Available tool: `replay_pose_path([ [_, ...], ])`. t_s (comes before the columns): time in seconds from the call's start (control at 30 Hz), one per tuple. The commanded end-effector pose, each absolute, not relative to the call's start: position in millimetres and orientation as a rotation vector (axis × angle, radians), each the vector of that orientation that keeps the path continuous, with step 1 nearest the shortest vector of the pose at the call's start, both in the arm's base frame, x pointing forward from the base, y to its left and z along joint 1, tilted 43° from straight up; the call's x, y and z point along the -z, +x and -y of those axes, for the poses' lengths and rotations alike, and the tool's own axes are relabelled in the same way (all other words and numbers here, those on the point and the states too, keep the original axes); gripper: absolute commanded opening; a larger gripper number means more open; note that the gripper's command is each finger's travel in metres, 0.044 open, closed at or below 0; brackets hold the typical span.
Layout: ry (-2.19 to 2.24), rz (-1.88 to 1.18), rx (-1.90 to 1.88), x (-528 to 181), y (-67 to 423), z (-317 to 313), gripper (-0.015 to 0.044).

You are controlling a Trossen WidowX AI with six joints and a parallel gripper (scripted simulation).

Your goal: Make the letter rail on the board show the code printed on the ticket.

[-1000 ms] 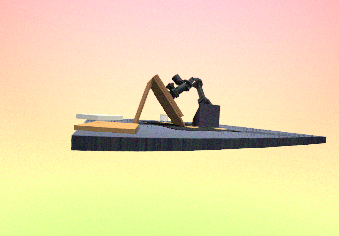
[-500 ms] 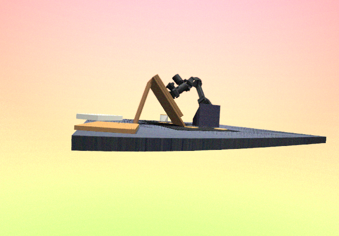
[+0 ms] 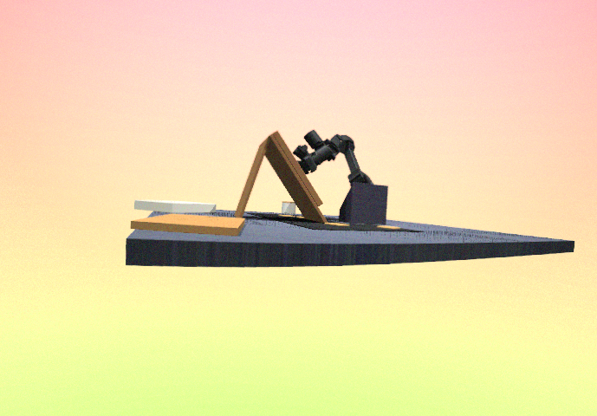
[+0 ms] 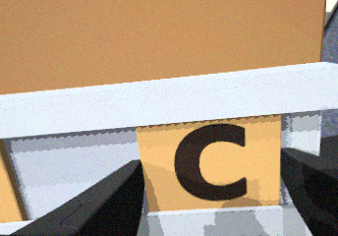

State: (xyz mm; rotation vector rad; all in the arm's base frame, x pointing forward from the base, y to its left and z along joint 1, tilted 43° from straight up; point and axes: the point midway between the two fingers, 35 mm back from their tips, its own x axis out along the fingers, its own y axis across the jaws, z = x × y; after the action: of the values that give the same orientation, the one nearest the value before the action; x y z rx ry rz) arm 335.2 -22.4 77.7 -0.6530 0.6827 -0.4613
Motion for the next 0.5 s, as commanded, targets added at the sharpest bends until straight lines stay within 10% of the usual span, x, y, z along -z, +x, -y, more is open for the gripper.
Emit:
replay_pose_path([
  [0.0,-0.65,-0.682,0.467,-75.7,335.8,20.9,0.0],
  [0.47,-0.65,-0.682,0.467,-70.4,337.3,15.2,0.0],
])
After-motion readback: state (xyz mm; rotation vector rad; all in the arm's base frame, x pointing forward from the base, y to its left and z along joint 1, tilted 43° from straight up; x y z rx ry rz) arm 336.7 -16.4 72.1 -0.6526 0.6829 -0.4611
